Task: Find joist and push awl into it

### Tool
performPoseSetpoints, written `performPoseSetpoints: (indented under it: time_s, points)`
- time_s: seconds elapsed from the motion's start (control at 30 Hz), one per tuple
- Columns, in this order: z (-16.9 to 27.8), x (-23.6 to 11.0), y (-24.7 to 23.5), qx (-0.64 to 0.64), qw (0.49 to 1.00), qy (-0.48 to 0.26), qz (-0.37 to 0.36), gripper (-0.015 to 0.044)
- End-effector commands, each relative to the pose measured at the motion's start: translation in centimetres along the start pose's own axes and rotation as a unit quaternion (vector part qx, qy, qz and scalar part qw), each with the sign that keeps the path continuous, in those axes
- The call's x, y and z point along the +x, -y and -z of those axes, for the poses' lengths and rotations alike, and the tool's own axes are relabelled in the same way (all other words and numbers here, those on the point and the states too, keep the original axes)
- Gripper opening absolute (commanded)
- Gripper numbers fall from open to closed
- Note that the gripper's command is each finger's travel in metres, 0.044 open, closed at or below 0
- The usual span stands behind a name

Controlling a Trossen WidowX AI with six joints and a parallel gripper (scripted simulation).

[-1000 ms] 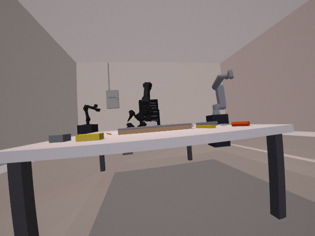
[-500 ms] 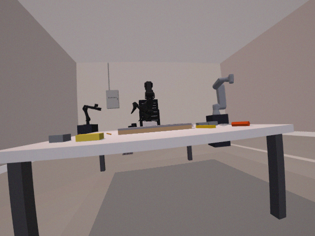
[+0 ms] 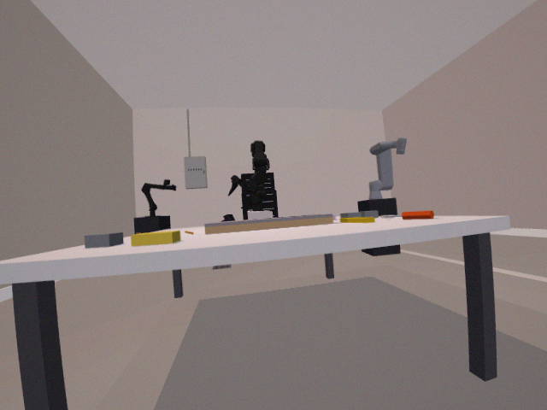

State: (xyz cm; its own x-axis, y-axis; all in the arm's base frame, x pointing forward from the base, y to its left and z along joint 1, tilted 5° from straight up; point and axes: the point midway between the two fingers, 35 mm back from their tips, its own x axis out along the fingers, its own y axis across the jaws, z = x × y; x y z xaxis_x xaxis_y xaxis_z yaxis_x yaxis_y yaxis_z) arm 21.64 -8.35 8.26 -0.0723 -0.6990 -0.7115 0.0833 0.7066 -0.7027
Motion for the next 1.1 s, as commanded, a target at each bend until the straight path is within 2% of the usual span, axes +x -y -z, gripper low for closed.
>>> performPoseSetpoints:
  time_s: [0.0,0.27,0.43,0.57,0.7,0.83,1.07]
  points:
    - [0.1,0.1,0.0,-0.002,1.000,-0.001,0.001,0.0440]
    - [0.1,0.4,0.0,-0.025,1.000,-0.010,-0.010,0.0440]
    - [0.5,2.6,-0.2,-0.186,0.976,-0.046,-0.107,0.0440]
    - [0.6,4.2,-0.2,-0.307,0.931,-0.034,-0.192,0.0440]
    - [0.5,5.6,0.0,-0.413,0.871,0.017,-0.267,0.0440]
    - [0.3,6.9,0.4,-0.501,0.799,0.098,-0.318,0.0440]
    - [0.0,8.6,1.5,-0.575,0.713,0.220,-0.336,0.0440]
